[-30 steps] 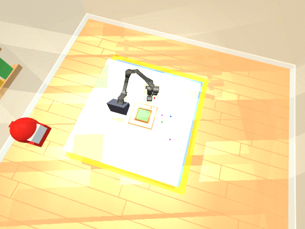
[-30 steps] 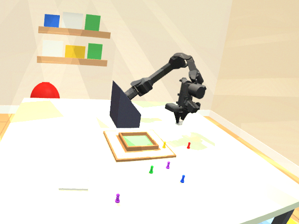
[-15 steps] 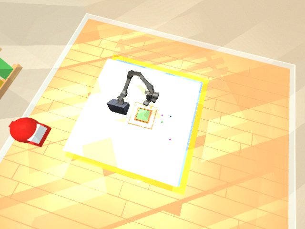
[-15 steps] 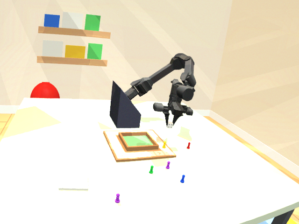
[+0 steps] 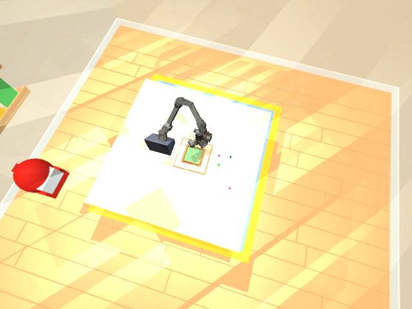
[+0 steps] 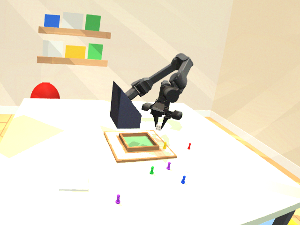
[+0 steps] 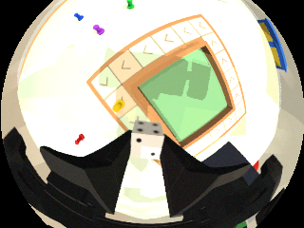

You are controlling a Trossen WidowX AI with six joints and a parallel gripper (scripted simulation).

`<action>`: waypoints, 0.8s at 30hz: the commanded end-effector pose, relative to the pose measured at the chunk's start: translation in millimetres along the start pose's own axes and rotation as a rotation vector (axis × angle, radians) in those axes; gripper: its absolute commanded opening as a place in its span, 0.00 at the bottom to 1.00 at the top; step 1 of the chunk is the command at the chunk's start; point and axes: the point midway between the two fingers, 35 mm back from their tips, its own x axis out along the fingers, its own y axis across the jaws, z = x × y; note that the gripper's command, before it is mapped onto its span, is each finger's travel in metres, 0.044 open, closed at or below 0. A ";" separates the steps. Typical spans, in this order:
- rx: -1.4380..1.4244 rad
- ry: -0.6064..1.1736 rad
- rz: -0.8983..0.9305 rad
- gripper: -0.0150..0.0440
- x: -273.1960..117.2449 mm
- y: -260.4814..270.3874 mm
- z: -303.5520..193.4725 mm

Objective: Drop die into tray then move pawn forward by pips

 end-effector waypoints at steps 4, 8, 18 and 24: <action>0.267 0.008 -0.006 0.25 7.1 -27.2 13.7; 0.405 0.012 -0.004 0.25 9.8 -40.3 20.3; 0.748 0.025 0.000 0.25 17.0 -73.4 32.7; 0.833 0.029 0.001 0.25 18.9 -81.6 34.9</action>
